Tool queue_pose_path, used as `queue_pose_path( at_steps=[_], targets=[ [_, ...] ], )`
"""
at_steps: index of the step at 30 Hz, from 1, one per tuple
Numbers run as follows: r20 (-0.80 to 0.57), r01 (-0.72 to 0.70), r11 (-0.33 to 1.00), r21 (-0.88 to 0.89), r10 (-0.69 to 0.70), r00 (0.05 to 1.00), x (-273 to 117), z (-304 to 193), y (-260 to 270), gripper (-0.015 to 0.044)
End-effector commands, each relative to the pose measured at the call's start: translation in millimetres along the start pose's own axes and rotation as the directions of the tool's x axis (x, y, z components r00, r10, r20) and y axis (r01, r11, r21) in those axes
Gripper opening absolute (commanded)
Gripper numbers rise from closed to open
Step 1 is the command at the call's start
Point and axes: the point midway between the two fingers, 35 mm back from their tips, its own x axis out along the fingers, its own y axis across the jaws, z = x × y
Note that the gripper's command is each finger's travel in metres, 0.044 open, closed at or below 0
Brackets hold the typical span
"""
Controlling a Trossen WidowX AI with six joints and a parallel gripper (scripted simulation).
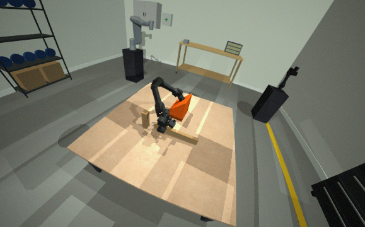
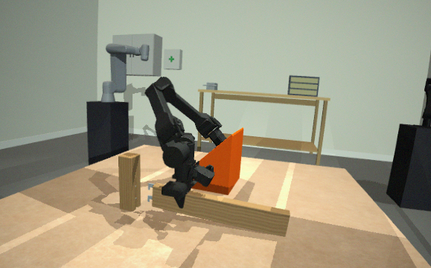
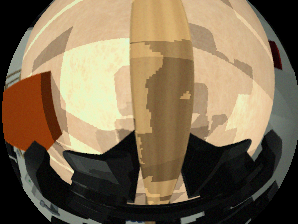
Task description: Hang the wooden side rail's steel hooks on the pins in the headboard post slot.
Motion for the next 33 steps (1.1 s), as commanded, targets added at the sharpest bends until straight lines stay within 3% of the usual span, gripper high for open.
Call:
queue_pose_path(
  at_steps=[1,33],
  targets=[
    [0.006,0.016,1.000,0.001,-0.016,1.000,-6.6,1.5,-4.2,0.0000],
    [0.006,0.017,1.000,0.001,-0.017,1.000,-11.0,1.2,-4.5,0.0000]
  ],
)
